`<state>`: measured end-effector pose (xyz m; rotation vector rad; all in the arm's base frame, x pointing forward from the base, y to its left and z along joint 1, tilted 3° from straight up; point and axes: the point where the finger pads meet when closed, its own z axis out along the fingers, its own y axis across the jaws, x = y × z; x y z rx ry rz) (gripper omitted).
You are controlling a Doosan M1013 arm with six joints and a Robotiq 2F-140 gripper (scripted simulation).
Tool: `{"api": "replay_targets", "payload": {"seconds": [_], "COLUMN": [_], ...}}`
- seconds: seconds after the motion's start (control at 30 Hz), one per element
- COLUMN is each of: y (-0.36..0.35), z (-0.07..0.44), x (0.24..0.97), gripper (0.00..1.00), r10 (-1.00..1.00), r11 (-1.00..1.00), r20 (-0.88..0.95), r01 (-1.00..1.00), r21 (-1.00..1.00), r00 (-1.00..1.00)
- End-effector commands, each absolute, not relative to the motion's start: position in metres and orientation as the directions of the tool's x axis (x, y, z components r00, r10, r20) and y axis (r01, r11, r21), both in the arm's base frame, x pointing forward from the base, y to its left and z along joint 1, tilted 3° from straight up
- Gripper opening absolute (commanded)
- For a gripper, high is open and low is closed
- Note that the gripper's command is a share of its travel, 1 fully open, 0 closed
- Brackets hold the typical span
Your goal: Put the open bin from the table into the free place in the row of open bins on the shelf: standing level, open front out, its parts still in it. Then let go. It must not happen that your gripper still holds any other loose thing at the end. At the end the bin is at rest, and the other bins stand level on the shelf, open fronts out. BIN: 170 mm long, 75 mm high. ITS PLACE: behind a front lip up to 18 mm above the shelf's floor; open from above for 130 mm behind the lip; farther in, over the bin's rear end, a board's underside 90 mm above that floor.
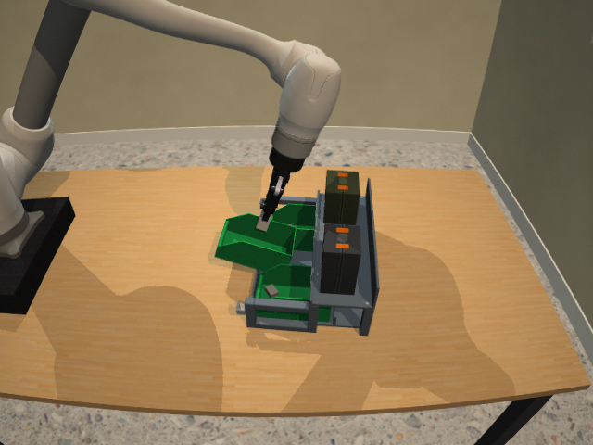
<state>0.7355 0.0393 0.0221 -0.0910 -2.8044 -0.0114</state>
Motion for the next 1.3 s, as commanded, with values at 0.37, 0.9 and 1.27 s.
{"api": "replay_targets", "payload": {"seconds": [0.37,0.9,1.27], "y": [0.0375,0.0374,0.0374], "z": [0.0226,0.0225,0.0225], "x": [0.7412,0.7422,0.7422], "gripper": [0.00,0.00,0.00], "r10": [0.060,0.060,0.060], "r11": [0.998,0.998,0.998], "r20": [0.330,0.330,0.330], "r01": [0.064,0.064,0.064], "r21": [0.001,0.002,0.002], "r00": [-0.942,-0.942,-0.942]}}
